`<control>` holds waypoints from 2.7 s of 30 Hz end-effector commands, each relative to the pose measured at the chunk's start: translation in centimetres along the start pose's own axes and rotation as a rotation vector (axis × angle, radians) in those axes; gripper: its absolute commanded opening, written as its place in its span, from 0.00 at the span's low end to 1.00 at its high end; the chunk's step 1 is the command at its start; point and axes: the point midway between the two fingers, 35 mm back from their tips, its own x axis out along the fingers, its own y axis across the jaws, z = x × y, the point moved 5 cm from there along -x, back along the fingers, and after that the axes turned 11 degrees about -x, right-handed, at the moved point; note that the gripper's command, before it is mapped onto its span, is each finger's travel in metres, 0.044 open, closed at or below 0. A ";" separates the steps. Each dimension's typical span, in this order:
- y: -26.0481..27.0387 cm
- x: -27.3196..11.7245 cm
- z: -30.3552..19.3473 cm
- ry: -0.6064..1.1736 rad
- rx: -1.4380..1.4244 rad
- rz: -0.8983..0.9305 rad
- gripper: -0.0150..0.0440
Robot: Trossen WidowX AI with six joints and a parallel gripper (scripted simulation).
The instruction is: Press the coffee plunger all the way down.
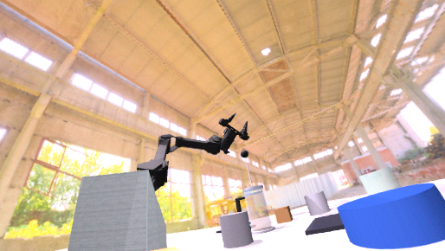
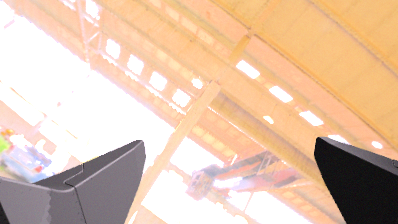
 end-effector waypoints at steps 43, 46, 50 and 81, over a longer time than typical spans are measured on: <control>-8.9 -9.0 -27.7 0.604 0.681 1.456 1.00; -7.6 -10.7 -28.5 0.595 0.689 1.455 1.00; -7.3 -11.2 -28.5 0.590 0.694 1.455 1.00; -3.4 -11.0 -28.3 0.587 0.694 1.456 1.00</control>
